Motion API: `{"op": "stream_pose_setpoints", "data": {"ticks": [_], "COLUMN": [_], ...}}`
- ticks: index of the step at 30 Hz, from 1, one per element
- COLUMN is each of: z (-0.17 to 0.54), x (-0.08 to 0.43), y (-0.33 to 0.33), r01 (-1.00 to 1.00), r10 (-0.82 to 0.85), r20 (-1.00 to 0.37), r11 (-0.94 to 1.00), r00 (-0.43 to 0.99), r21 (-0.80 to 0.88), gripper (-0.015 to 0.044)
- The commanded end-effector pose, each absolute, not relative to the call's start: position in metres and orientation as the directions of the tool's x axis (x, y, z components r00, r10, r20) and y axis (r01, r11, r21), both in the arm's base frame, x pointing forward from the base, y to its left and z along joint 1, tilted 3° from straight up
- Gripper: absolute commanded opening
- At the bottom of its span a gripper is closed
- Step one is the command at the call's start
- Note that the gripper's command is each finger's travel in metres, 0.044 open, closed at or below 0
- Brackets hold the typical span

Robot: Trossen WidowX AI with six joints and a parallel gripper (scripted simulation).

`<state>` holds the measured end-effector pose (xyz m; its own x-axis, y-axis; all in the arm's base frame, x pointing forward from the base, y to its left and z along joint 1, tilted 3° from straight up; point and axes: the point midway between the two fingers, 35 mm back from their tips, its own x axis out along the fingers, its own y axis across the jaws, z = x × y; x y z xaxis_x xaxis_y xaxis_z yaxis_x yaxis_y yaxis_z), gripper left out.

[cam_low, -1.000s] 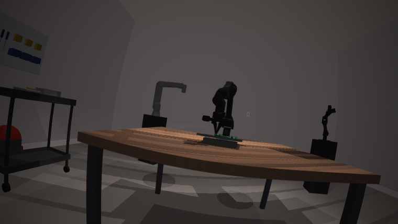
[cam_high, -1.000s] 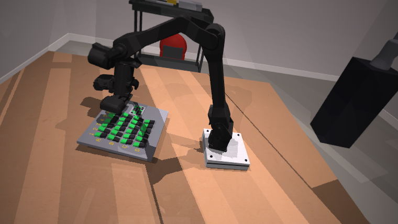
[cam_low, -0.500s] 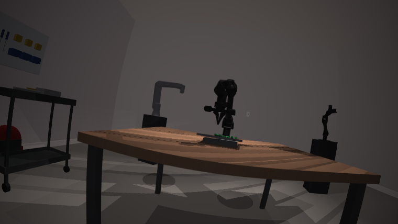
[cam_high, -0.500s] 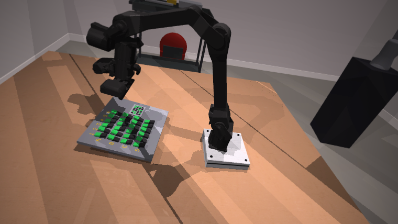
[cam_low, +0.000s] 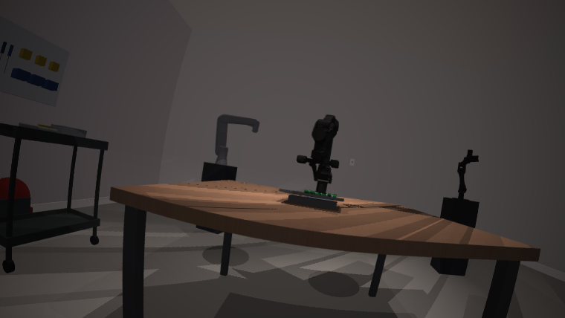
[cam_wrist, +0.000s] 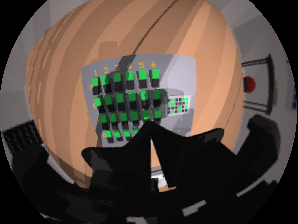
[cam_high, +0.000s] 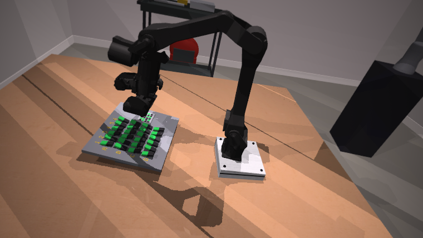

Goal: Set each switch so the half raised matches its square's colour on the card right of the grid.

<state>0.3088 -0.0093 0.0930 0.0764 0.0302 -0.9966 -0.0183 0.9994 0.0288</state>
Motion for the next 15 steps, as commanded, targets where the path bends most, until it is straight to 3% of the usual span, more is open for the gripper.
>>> {"op": "stream_pose_setpoints", "data": {"ticks": [1,15], "z": [0.071,0.06], "x": [0.305,0.306], "y": [-0.008,-0.008], "r01": [-0.014,-0.014], "r10": [0.029,0.029], "r20": [-0.999,-0.999], "r11": [0.999,0.999], "r00": [0.045,0.045], "r21": [0.029,0.029], "gripper": [0.0,0.0]}}
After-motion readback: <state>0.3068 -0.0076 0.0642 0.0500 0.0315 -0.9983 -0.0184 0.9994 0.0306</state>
